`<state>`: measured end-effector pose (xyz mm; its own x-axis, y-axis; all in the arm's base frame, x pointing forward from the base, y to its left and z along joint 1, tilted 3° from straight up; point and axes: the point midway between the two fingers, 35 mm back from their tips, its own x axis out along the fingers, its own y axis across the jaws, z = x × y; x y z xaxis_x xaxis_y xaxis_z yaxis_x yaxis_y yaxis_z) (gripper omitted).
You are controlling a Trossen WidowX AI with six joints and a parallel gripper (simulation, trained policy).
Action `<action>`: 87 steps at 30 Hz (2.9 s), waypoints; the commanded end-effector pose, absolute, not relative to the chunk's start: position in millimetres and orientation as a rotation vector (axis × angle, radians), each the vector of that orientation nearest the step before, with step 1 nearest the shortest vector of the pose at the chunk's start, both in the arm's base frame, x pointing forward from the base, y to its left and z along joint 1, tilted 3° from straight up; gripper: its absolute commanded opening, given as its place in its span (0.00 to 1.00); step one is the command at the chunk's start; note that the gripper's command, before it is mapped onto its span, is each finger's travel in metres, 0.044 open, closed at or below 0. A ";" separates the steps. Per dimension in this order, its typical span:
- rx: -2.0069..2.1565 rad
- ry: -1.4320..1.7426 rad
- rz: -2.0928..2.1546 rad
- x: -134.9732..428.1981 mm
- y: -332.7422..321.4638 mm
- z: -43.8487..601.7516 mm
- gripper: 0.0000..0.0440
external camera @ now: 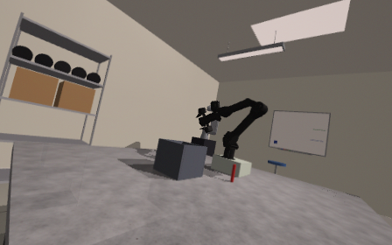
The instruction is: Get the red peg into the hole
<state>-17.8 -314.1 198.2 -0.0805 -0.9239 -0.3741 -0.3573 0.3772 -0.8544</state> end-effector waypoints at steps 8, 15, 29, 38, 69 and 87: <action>-1.244 1.371 -0.824 47.1 -323.6 271.1 1.00; -1.253 1.139 -0.884 92.7 -313.9 315.9 1.00; -1.072 0.678 -0.896 166.1 -266.5 375.4 1.00; -0.845 0.465 -0.828 198.3 -231.0 387.8 1.00; 0.076 0.242 -0.414 261.2 -96.4 367.0 1.00; 0.535 0.418 -0.218 263.0 -16.7 330.8 1.00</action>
<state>264.0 -25.4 335.0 0.8995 -0.1287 -0.4175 0.3117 0.8588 0.4067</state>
